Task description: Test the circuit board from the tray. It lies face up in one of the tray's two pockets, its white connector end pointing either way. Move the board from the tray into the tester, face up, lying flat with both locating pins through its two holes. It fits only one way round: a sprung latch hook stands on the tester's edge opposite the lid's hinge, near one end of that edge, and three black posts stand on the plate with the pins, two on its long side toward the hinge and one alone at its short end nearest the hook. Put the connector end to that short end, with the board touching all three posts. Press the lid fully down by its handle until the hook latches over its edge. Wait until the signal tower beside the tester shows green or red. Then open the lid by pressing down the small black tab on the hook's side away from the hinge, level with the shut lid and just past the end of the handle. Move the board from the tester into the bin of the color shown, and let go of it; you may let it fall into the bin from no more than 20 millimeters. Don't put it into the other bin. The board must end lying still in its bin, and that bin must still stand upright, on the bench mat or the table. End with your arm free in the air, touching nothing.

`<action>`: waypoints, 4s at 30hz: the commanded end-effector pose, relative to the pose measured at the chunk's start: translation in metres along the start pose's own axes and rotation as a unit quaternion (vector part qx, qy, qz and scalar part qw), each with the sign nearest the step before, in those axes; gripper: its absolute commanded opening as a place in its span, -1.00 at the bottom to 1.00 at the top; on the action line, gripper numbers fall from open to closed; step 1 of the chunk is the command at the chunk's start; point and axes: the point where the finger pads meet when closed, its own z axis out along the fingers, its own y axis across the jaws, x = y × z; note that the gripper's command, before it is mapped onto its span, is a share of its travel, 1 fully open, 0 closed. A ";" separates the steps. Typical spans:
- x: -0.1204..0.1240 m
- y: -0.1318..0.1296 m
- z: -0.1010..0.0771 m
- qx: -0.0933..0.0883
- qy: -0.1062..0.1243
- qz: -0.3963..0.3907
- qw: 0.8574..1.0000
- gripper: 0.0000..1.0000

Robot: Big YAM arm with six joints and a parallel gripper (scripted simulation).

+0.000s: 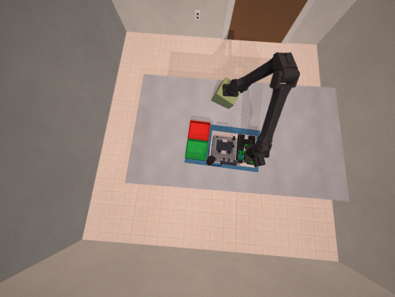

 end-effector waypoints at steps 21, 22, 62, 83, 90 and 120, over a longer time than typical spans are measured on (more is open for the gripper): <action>-0.011 -0.016 -0.001 0.025 -0.009 -0.003 1.000 0.83; -0.011 -0.016 -0.001 0.025 -0.009 -0.003 1.000 0.83; -0.011 -0.016 -0.001 0.025 -0.009 -0.003 1.000 0.62; -0.011 -0.016 -0.001 0.025 -0.009 -0.003 1.000 0.49; -0.011 -0.016 -0.001 0.025 -0.009 -0.003 1.000 0.49; -0.011 -0.016 -0.001 0.025 -0.009 -0.003 1.000 0.45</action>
